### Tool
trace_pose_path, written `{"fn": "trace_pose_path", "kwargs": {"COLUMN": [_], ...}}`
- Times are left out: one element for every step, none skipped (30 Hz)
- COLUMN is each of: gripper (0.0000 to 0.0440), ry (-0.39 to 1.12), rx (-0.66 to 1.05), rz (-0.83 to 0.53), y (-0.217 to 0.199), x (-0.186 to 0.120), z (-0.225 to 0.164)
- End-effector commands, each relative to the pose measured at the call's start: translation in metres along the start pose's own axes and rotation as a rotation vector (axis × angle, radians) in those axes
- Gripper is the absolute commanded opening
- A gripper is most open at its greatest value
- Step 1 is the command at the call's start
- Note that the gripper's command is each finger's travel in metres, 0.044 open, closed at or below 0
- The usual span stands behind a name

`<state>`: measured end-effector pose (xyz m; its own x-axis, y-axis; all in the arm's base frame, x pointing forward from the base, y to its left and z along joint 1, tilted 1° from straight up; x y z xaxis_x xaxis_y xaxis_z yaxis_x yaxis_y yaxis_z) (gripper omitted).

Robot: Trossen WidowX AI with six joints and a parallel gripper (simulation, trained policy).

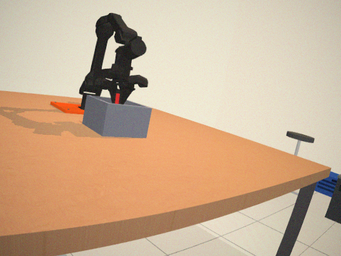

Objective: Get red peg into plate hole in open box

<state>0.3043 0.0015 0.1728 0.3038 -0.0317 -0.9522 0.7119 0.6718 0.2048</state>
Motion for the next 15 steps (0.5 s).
{"fn": "trace_pose_path", "kwargs": {"gripper": [0.0147, 0.0149, 0.015, 0.0151, 0.0152, 0.0151, 0.0149, 0.0147, 0.0146, 0.0144, 0.0142, 0.0142, 0.0142, 0.0141, 0.0141], "ry": [0.001, 0.005, 0.007, 0.005, 0.002, -0.001, -0.002, -0.002, 0.0, 0.002, 0.006, 0.008, 0.009, 0.01, 0.011], "rx": [-0.02, -0.023, -0.026, -0.029, -0.032, -0.036, -0.04, -0.044, -0.049, -0.054, -0.058, -0.062, -0.065, -0.068, -0.071], "rz": [-0.016, -0.023, -0.027, -0.03, -0.03, -0.03, -0.029, -0.028, -0.027, -0.027, -0.027, -0.028, -0.029, -0.031, -0.033], "y": [0.001, 0.001, 0.002, 0.003, 0.004, 0.006, 0.008, 0.009, 0.01, 0.012, 0.012, 0.013, 0.014, 0.014, 0.015], "x": [0.003, 0.004, 0.004, 0.004, 0.004, 0.003, 0.002, 0.001, 0.0, 0.0, 0.001, 0.001, 0.001, 0.001, 0.001], "z": [0.005, 0.006, 0.007, 0.009, 0.011, 0.014, 0.016, 0.019, 0.021, 0.023, 0.024, 0.026, 0.028, 0.03, 0.032]}}
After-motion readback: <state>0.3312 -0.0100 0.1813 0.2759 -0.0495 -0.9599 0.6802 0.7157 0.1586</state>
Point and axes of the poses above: the point midway between the two fingers, 35 mm back from their tips, its own x axis out along the fingers, its own y axis across the jaws, z = x × y, the point moved 7 cm from there along -x, back along the fingers, and after that the axes turned 14 degrees about -x, right-handed, at the moved point
